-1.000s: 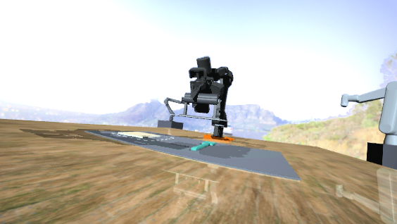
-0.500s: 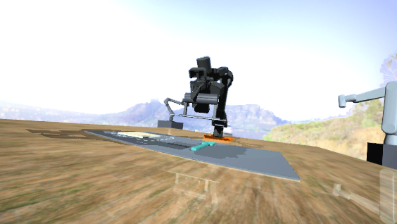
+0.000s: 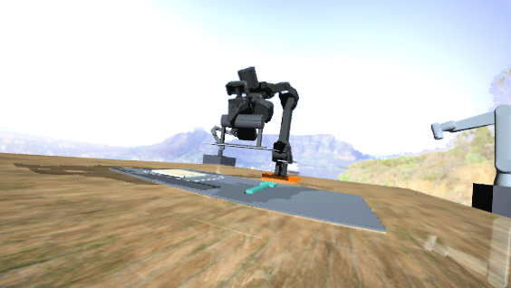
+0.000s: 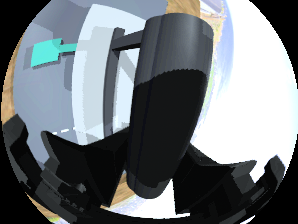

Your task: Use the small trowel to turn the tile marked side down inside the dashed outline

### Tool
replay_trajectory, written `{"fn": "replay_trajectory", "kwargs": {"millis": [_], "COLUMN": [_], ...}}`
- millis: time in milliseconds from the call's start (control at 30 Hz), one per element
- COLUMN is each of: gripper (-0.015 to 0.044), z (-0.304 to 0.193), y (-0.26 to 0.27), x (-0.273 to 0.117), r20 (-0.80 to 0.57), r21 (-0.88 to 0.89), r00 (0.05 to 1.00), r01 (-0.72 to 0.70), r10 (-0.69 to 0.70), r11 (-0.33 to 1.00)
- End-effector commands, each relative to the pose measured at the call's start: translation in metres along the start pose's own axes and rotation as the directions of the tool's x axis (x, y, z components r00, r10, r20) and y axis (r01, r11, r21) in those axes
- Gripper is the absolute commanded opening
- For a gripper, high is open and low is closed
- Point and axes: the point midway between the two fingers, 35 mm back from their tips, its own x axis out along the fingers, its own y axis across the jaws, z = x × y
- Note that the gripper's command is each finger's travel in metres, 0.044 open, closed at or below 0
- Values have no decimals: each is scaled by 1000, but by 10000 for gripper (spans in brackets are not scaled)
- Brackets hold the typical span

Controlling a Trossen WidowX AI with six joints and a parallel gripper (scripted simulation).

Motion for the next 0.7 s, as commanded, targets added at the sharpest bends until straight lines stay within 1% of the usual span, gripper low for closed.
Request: {"fn": "replay_trajectory", "kwargs": {"millis": [0,667], "gripper": [0,0], "z": [-14,-98], "y": [-11,-33], "x": [5,25], "r20": [2,0], "r21": [-10,-23], "r00": [1000,1000], "r01": [3,-20], "r10": [-3,20], "r11": [1000,1000]}}
